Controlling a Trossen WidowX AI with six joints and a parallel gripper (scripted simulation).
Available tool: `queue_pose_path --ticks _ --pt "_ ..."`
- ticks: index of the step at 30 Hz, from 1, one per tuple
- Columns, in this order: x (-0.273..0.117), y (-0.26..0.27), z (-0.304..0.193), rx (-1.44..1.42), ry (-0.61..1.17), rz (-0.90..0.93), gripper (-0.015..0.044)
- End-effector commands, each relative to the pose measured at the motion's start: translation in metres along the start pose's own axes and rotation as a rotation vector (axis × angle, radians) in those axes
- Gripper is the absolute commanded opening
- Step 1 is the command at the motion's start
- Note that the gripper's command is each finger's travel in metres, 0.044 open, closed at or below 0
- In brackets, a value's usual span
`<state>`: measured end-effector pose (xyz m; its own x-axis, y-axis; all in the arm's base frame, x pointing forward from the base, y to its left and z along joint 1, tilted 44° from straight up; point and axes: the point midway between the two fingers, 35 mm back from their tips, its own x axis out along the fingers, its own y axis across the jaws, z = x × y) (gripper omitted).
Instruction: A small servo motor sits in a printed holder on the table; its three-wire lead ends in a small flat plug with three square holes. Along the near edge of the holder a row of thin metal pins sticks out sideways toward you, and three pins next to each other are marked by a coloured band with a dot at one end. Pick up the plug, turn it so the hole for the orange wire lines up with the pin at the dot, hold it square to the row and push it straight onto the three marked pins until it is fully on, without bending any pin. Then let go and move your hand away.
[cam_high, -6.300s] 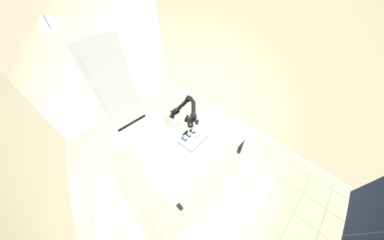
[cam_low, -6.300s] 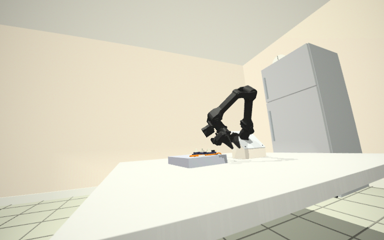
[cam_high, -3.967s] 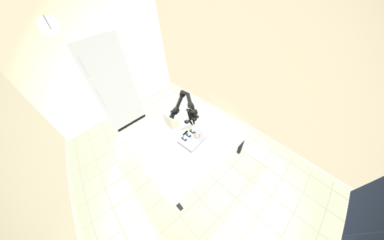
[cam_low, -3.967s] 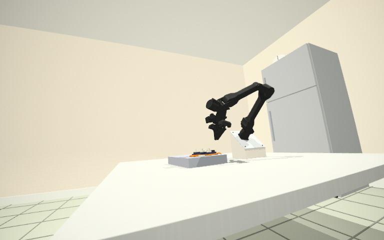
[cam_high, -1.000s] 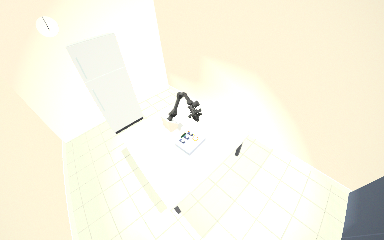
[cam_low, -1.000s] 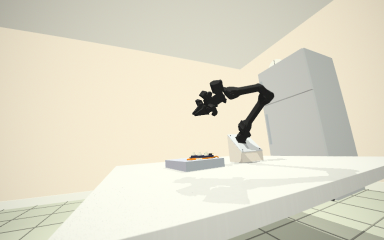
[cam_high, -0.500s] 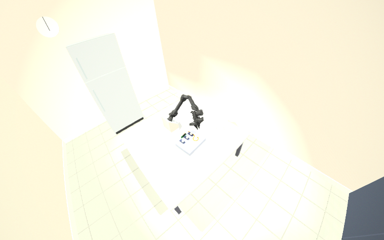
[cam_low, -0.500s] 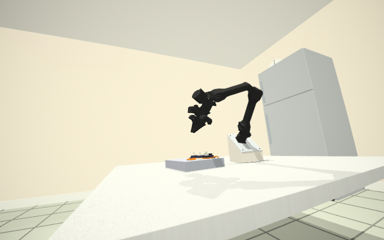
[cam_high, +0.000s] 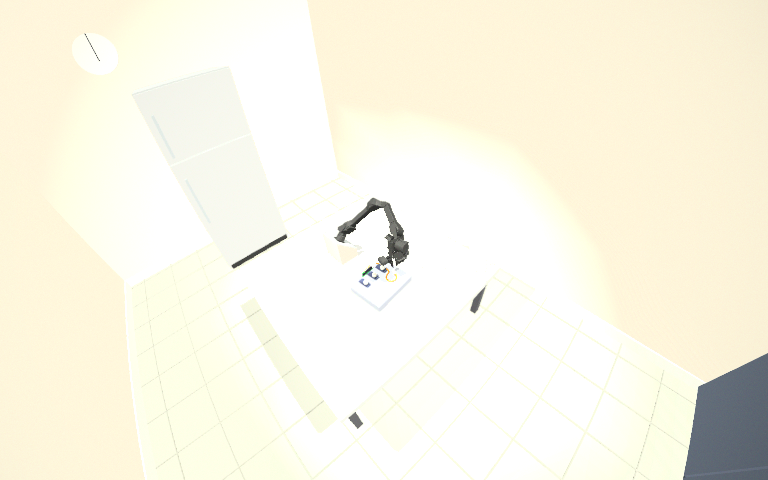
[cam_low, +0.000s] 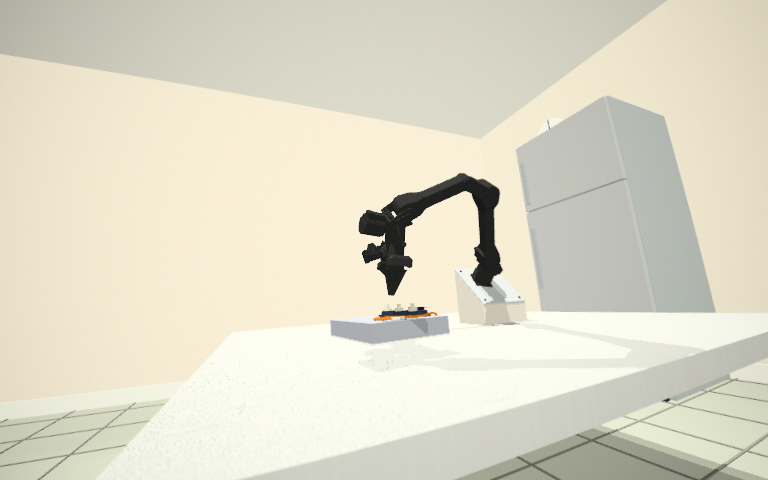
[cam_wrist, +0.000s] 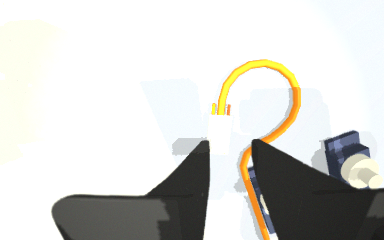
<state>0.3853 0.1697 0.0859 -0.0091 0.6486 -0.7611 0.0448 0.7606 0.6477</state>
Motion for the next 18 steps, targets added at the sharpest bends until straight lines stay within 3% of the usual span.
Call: queue_pose_path --ticks 1,18 --pt "0.015 -0.001 -0.004 0.079 0.089 0.026 0.0115" --pt "0.049 0.000 -0.009 0.111 0.128 0.035 0.0115"
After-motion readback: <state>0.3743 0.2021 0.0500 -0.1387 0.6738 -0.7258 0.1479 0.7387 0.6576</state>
